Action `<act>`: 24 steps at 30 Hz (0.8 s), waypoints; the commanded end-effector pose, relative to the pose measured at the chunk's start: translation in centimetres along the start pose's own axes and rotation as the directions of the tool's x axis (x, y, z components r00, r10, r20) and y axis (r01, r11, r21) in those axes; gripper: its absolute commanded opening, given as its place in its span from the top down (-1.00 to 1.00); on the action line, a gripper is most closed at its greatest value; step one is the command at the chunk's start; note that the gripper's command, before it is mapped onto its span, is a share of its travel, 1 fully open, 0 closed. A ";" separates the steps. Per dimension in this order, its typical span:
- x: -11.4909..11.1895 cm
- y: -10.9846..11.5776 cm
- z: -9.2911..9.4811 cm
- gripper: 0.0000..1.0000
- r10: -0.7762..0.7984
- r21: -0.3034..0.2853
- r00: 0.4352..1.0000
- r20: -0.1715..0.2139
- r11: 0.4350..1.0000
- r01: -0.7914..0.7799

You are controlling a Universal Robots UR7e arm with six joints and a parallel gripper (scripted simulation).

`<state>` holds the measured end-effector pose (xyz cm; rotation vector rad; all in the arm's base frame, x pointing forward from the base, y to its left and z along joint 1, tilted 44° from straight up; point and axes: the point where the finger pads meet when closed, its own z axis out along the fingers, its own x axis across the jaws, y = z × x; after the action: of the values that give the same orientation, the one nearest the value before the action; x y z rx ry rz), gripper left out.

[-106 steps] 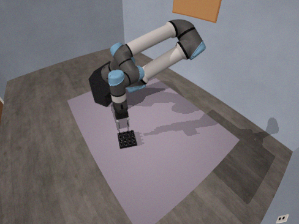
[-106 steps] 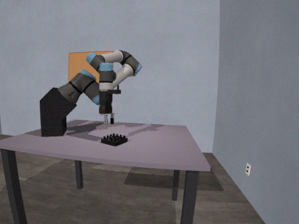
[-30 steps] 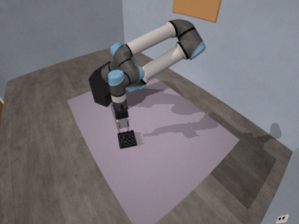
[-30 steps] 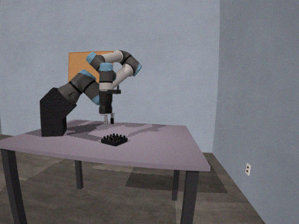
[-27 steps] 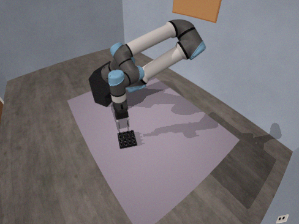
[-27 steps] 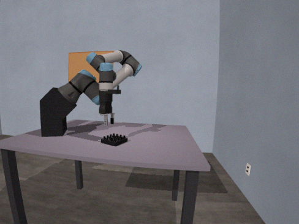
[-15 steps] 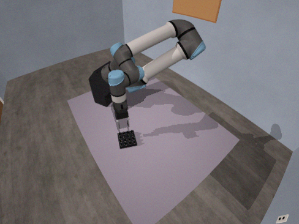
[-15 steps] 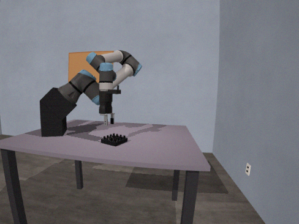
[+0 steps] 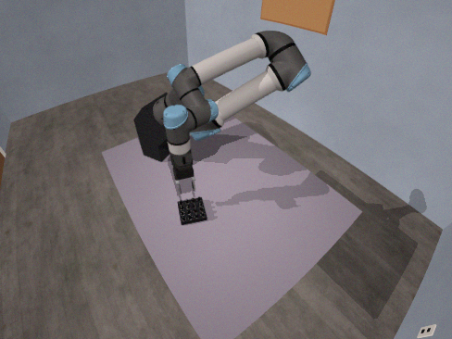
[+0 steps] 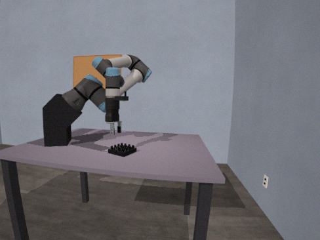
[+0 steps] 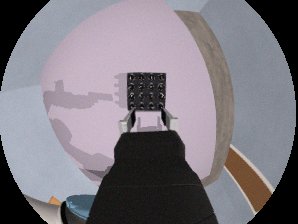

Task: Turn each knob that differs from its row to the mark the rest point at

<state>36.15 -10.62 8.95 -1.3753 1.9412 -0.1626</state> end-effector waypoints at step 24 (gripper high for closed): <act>-0.2 4.3 0.1 -1.00 0.000 0.000 1.000 0.000 1.000 0.000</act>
<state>33.32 -8.74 6.96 -1.3761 1.9420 -0.1609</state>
